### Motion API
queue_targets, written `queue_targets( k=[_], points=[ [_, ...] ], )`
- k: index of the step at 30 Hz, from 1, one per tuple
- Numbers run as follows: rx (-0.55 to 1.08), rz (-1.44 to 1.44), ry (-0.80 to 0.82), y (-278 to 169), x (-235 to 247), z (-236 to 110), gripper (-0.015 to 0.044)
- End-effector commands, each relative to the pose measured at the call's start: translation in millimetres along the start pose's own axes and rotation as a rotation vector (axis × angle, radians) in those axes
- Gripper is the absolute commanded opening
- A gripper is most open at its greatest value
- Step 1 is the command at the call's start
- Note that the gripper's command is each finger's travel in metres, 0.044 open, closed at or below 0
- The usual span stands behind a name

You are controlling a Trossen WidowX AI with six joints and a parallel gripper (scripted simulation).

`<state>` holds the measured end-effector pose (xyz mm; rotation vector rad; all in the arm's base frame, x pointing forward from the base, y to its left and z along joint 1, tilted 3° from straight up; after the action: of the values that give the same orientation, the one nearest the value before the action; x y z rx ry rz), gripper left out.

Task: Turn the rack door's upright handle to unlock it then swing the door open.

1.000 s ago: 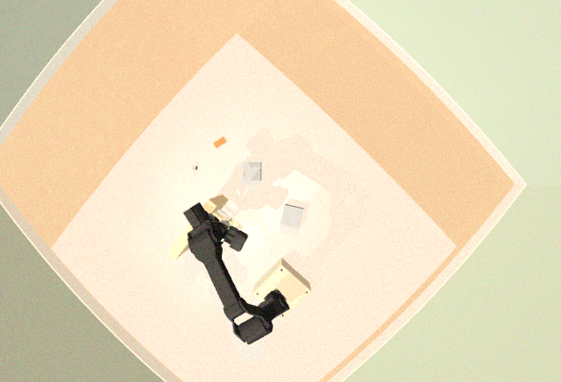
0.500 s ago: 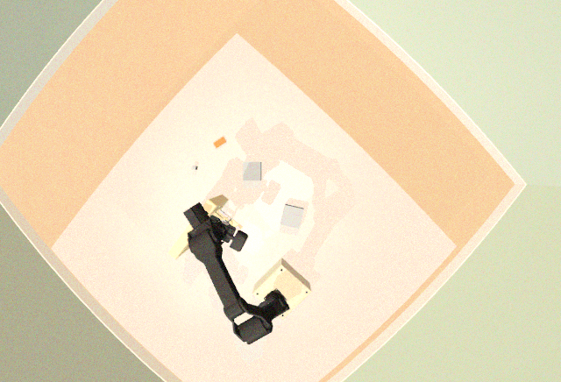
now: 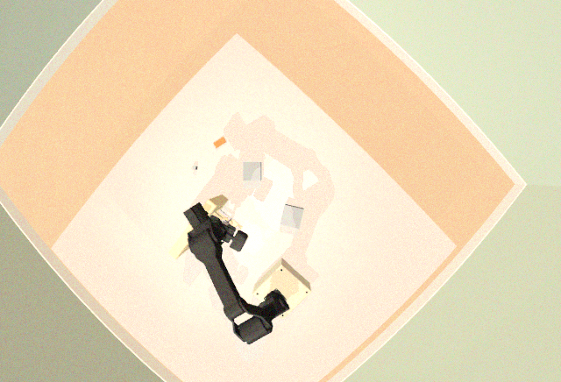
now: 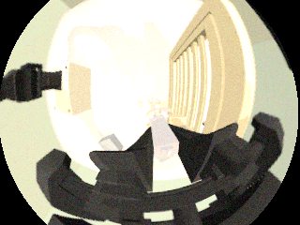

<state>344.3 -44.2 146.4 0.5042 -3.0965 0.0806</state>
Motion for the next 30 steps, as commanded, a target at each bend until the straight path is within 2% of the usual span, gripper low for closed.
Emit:
queue_targets(
  k=[1,30],
  points=[
    [-0.004,0.029,0.001,1,1,1,0.0011],
    [-0.004,0.616,0.006,25,39,1,0.0011]
  ],
)
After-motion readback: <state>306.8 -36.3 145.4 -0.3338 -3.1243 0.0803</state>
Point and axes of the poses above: the point midway between the two fingers, 35 mm back from their tips, its own z axis out along the fingers, its own x axis across the jaws, y = z × x, the point moved 6 cm from there along -z, back along the fingers, and after that the axes turned 4 degrees about z, right-handed, at the moved point
